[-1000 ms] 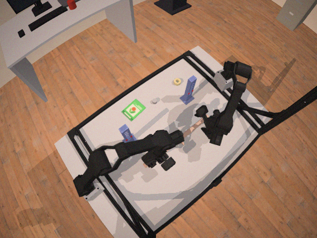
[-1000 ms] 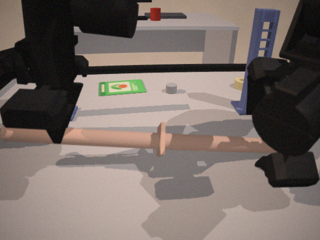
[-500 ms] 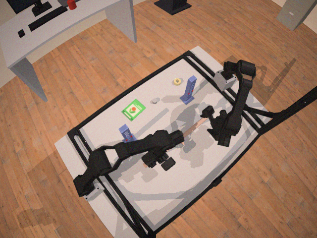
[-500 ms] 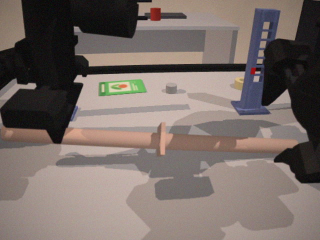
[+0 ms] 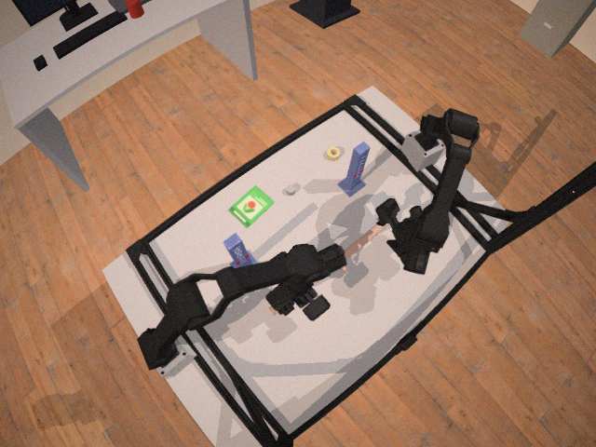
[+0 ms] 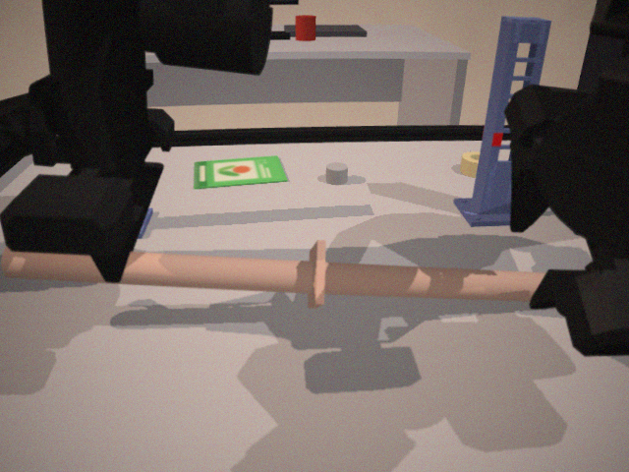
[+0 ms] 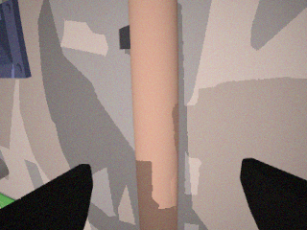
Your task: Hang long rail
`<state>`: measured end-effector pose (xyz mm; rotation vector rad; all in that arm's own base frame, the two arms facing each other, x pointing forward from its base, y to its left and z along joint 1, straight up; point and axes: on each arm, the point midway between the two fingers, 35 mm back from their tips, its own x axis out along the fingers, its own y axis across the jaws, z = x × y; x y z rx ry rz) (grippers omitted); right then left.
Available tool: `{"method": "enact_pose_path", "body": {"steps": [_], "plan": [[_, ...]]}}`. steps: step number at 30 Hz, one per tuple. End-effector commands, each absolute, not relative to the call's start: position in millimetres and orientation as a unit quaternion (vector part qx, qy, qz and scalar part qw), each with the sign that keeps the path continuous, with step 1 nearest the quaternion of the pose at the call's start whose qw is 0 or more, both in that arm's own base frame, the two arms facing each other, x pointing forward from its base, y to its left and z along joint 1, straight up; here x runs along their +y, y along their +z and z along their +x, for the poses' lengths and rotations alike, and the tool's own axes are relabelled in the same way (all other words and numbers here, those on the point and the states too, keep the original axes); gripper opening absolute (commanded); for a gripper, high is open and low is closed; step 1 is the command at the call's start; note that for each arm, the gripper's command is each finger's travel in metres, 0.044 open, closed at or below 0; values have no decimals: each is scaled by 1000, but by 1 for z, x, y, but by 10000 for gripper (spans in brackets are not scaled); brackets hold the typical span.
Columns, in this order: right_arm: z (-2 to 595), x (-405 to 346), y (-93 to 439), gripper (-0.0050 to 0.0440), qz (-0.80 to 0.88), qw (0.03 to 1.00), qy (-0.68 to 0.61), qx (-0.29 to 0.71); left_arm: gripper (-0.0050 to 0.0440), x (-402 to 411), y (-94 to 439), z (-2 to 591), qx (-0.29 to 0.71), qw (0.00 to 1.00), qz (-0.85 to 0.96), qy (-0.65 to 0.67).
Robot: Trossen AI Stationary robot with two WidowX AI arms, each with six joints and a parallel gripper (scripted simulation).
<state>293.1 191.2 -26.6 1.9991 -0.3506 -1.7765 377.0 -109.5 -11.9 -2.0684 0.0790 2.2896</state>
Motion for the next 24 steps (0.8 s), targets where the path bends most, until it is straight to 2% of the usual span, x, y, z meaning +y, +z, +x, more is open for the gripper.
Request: {"method": "enact_pose_path", "body": {"steps": [1,4,24], "plan": [[295,183,-27,224,722,194,-655,-106,0,-110,-11,379,25,26,-673,738],[296,178,-29,160,723,173,-664,-86,0,-110,-11,379,25,26,-674,738],[303,158,-31,160,739,74,-668,36,0,-110,-11,379,24,25,-674,738]]}}
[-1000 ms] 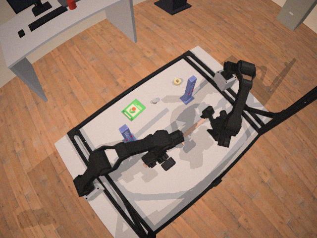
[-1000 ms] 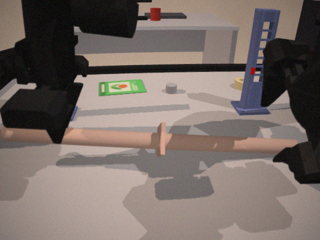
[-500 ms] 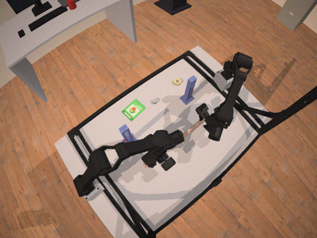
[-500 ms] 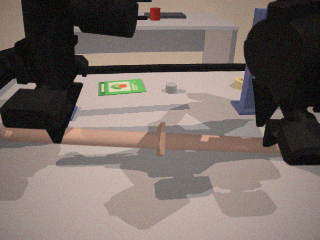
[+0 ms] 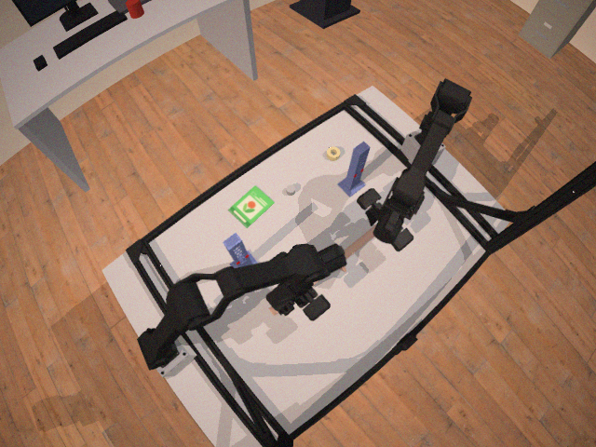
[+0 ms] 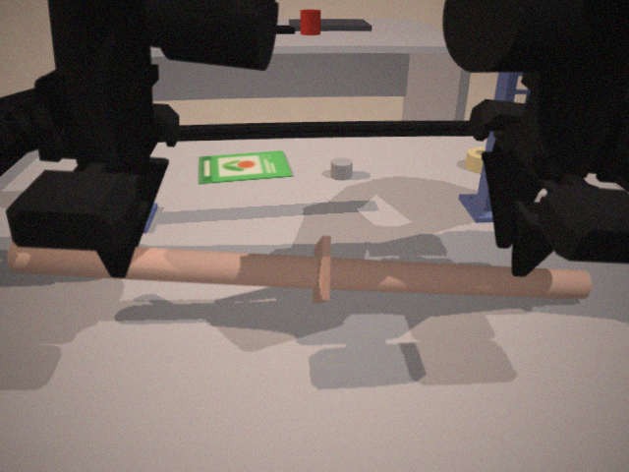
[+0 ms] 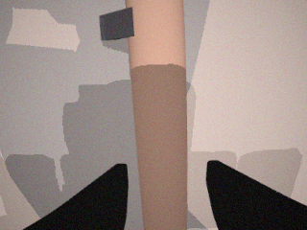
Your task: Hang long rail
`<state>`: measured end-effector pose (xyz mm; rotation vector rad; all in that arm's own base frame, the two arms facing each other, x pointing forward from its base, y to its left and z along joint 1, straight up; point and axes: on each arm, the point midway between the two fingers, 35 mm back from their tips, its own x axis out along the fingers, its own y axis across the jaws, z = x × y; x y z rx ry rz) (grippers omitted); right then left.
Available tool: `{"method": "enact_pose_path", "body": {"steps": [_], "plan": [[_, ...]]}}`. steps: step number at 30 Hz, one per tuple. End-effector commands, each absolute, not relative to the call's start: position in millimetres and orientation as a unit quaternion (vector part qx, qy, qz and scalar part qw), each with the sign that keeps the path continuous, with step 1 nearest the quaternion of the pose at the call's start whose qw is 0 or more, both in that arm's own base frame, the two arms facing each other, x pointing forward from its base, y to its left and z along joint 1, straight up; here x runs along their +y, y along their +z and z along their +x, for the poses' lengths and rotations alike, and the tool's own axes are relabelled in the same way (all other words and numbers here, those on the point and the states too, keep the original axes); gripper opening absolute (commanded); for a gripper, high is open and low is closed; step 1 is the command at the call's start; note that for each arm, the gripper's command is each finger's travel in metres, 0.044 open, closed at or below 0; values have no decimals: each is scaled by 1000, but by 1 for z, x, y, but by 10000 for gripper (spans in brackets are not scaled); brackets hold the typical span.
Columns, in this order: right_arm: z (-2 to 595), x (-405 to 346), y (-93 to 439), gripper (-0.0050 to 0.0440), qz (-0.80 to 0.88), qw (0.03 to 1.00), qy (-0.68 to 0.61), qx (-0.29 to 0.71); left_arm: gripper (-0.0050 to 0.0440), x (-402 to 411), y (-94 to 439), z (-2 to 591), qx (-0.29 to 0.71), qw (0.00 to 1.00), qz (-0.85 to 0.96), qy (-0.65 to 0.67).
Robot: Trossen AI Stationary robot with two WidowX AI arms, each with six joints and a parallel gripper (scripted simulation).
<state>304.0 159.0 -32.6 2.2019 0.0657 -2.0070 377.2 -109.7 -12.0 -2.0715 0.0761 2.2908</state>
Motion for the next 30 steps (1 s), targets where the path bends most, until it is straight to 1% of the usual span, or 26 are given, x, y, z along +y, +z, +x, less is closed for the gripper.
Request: {"method": "enact_pose_path", "body": {"steps": [1,5,30], "plan": [[303,157,-31,160,741,69,-667,45,0,-110,-11,379,25,26,-674,738],[304,155,-30,160,746,58,-661,66,0,-110,-11,379,26,26,-673,739],[305,153,-61,160,746,58,-661,66,0,-110,-11,379,26,26,-673,739]]}}
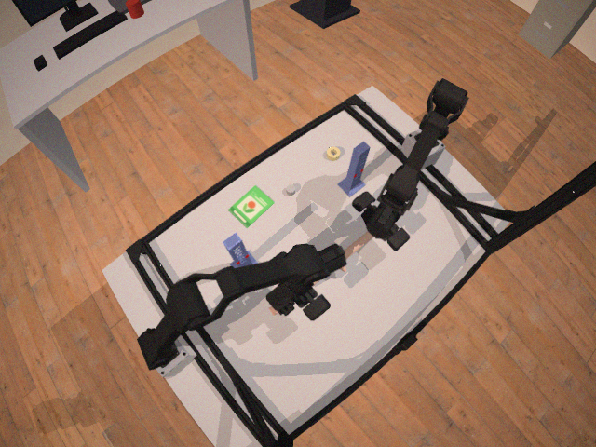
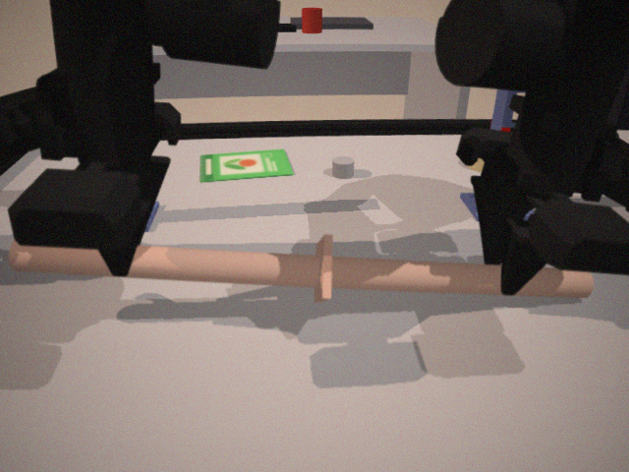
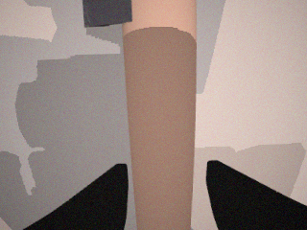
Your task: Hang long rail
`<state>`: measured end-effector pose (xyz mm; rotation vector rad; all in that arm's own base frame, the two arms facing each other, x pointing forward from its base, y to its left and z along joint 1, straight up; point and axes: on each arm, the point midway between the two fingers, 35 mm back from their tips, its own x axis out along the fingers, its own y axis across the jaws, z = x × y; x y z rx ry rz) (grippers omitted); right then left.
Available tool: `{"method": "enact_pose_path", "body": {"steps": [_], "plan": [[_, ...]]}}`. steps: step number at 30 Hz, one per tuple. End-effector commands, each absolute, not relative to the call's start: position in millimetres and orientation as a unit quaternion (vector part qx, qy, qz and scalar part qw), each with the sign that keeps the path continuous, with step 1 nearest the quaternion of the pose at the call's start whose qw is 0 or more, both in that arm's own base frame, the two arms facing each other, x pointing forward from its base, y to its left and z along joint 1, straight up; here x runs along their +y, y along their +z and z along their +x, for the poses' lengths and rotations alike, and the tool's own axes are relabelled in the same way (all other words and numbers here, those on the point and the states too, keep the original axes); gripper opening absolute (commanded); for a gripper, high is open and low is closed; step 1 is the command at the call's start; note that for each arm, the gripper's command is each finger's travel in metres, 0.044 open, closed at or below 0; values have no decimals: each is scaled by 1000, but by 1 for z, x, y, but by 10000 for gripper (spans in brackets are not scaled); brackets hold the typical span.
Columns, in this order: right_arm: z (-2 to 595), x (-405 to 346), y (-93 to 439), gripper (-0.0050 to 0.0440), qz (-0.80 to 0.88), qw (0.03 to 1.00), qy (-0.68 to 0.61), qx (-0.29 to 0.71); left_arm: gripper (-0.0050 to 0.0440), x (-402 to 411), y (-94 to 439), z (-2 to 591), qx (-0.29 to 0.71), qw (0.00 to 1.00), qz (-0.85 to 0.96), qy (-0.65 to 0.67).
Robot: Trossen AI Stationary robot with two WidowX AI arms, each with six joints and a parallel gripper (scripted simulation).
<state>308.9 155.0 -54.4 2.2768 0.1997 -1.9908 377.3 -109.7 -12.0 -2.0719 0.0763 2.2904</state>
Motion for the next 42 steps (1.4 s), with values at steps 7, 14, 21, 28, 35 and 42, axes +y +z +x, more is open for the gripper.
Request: {"method": "enact_pose_path", "body": {"steps": [7,14,21,28,35,42], "plan": [[307,154,-62,64,746,58,-661,66,0,-110,-11,379,26,26,-673,739],[307,154,-62,0,746,58,-661,66,0,-110,-11,379,26,26,-673,739],[307,154,-62,0,746,58,-661,66,0,-110,-11,379,26,26,-673,739],[307,154,-62,0,746,58,-661,66,0,-110,-11,379,26,26,-673,739],[307,154,-62,0,746,58,-661,66,0,-110,-11,379,26,26,-673,739],[306,154,-50,0,735,58,-673,65,0,-110,-10,379,27,26,-685,728]]}}
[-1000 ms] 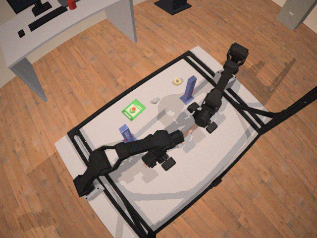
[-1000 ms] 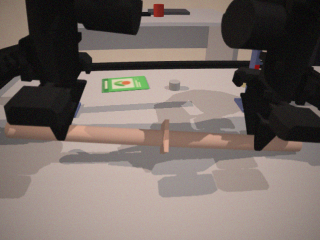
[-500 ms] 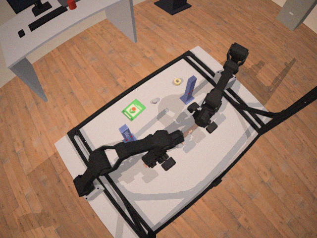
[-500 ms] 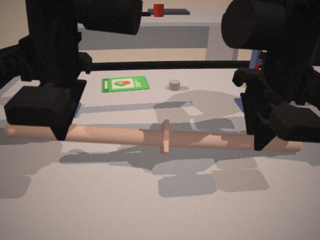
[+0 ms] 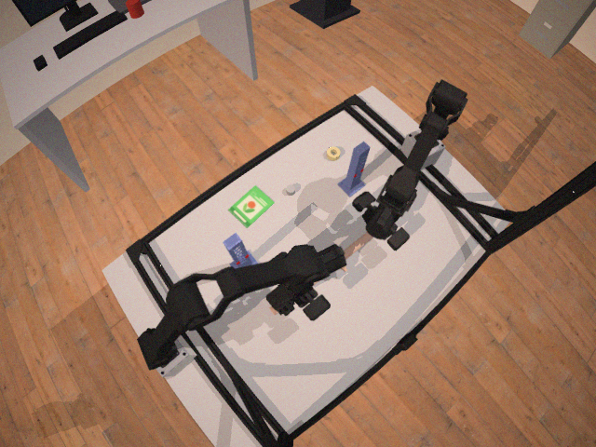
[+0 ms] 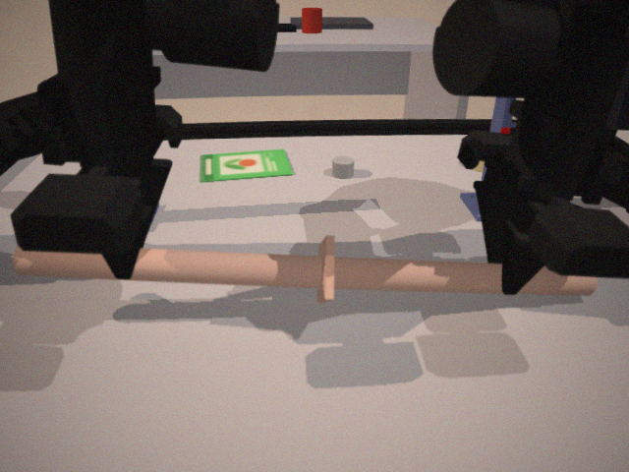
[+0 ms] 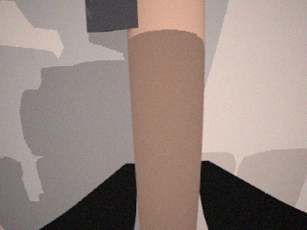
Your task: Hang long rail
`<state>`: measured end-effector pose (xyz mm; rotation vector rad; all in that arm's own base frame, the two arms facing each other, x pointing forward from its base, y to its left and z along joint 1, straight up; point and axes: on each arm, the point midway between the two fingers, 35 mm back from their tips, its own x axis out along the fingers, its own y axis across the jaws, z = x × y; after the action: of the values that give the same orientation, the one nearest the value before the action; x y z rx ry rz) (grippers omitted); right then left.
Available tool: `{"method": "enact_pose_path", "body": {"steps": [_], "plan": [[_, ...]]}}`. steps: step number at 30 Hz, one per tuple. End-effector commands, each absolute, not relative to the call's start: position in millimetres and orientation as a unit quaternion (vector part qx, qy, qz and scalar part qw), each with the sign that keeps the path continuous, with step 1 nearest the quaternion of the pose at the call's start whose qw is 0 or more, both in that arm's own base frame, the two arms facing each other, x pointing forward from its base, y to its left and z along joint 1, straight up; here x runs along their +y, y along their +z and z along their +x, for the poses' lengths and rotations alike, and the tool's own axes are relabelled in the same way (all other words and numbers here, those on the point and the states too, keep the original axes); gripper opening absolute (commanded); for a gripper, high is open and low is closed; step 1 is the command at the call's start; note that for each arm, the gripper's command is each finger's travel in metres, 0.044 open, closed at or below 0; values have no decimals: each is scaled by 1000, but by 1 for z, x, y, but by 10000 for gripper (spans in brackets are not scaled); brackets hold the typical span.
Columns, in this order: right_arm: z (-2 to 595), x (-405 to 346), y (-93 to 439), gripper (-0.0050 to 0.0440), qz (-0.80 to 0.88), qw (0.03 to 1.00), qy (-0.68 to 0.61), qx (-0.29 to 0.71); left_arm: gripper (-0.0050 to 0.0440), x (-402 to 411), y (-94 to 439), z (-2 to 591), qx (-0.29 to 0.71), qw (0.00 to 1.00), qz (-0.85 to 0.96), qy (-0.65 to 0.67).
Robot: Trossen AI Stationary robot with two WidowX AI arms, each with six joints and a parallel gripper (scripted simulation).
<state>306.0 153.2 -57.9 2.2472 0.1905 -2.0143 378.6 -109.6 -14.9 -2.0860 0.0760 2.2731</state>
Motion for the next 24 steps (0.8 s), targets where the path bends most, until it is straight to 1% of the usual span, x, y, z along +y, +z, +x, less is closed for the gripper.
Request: {"method": "enact_pose_path", "body": {"steps": [1,8,24], "plan": [[306,154,-46,0,732,58,-676,64,0,-110,-9,379,27,26,-688,725],[303,153,-21,0,712,59,-698,60,0,-109,-6,379,28,26,-709,704],[303,153,-21,0,711,59,-698,60,0,-109,-6,379,28,26,-710,704]]}}
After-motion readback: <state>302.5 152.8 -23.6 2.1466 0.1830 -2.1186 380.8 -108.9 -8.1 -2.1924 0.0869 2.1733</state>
